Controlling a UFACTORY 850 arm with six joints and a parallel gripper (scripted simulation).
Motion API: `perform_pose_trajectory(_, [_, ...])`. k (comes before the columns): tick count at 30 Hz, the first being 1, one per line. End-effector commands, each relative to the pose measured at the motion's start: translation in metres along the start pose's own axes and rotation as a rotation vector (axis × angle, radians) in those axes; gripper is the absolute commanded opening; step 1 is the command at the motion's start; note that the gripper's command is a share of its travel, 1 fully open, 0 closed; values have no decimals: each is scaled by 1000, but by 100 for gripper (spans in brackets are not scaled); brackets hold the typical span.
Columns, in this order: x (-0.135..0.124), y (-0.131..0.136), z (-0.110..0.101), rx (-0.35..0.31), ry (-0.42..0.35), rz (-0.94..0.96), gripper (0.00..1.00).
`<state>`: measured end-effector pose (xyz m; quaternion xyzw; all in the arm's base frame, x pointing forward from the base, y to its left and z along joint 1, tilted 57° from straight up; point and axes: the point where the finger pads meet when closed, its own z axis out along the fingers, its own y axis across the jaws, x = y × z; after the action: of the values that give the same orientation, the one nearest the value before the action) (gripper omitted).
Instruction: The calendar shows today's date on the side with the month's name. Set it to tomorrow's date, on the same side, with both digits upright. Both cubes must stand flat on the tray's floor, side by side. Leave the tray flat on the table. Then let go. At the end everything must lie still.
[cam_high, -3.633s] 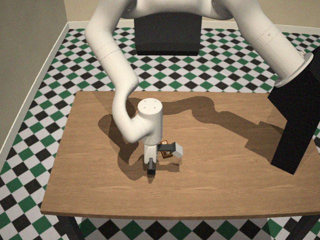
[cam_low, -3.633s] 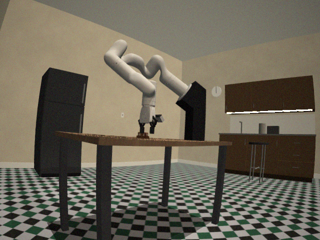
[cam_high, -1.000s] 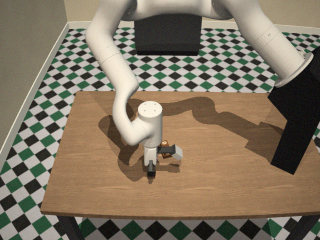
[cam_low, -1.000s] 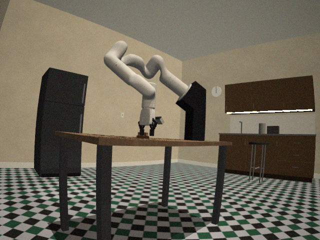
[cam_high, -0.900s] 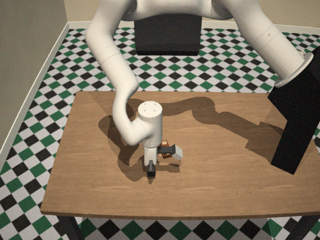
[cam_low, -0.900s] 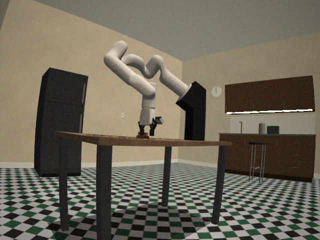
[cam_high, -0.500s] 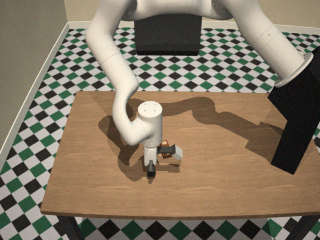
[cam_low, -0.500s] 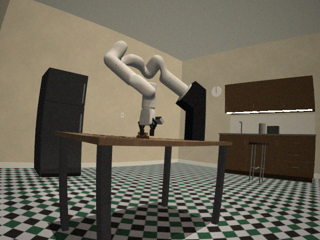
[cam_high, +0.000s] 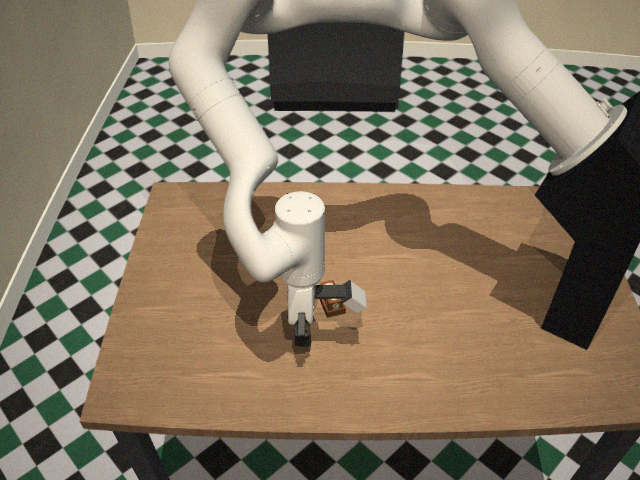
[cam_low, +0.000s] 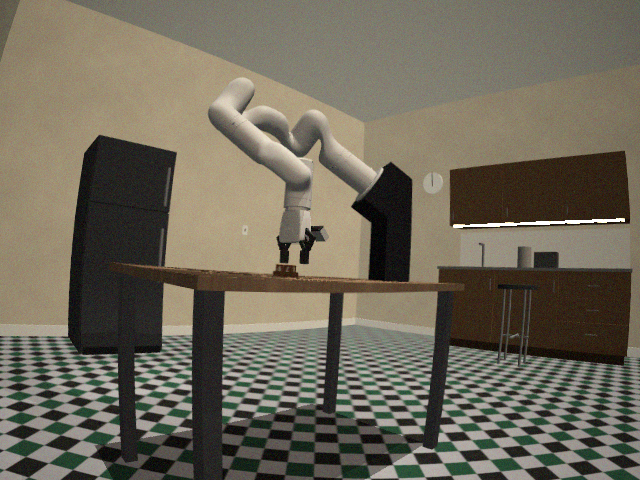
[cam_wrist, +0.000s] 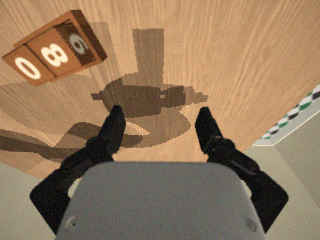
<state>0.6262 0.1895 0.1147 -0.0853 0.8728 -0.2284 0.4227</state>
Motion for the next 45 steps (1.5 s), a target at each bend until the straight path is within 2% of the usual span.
perform_pose_trajectory(1, [0, 0, -11, -1, -1, 0, 100])
perform_pose_trajectory(8, [-1, 0, -14, -1, -1, 21, 100])
perform_pose_trajectory(13, [-1, -2, -14, -1, -1, 110, 100])
perform_pose_trajectory(17, [-2, -4, -14, -1, -1, 256, 100])
perform_pose_trajectory(20, [-8, -23, -13, -1, -1, 262, 100])
perform_pose_trajectory(24, [-8, -24, -13, -1, -1, 283, 100])
perform_pose_trajectory(33, [-10, -28, -14, -1, -1, 517, 100])
perform_pose_trajectory(36, [-16, -46, -13, -1, -1, 524, 100])
perform_pose_trajectory(40, [-16, -47, -13, -1, -1, 549, 100])
perform_pose_trajectory(45, [-17, -51, -13, -1, -1, 735, 100])
